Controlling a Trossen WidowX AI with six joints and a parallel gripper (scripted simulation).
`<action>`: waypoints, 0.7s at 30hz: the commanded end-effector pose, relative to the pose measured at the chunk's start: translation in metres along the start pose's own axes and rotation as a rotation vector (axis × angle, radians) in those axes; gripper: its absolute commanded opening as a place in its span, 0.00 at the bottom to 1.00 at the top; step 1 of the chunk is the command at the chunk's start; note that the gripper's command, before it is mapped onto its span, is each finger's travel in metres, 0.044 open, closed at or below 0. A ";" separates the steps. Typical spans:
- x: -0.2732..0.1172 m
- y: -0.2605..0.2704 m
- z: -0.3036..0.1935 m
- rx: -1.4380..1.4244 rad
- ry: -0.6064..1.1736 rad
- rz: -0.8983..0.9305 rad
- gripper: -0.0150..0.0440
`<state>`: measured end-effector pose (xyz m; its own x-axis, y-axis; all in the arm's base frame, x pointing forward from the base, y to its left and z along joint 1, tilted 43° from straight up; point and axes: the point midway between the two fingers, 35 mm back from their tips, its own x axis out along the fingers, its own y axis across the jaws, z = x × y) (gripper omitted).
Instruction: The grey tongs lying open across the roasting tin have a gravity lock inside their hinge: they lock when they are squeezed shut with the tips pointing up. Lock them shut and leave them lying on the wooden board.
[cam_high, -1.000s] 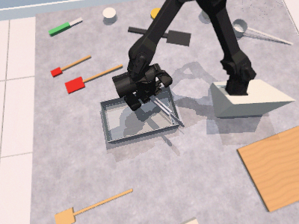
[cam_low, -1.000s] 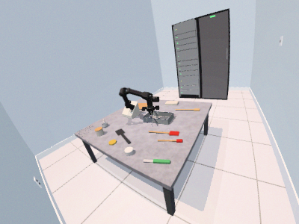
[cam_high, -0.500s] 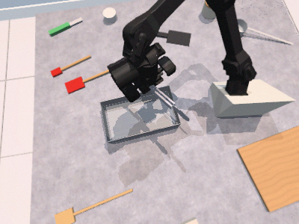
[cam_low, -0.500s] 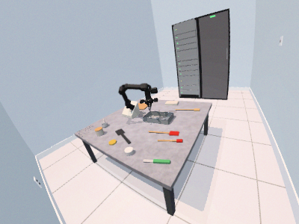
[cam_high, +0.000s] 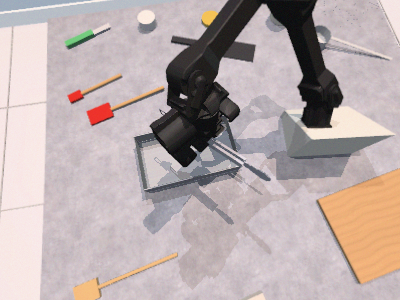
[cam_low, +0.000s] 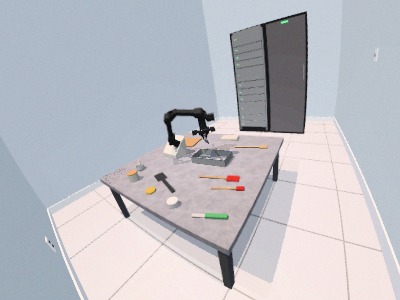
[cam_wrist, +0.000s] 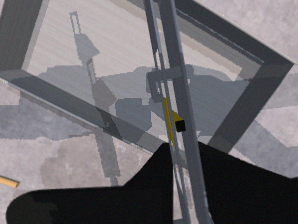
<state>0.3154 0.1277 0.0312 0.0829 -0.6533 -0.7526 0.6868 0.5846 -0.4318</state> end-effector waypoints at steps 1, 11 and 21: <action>-0.006 0.015 -0.026 -0.068 0.005 0.017 0.00; -0.011 0.042 -0.106 -0.243 0.031 0.032 0.00; -0.010 0.055 -0.190 -0.404 0.029 0.026 0.00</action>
<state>0.2292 0.2442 -0.0670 0.0708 -0.6294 -0.7739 0.3825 0.7337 -0.5617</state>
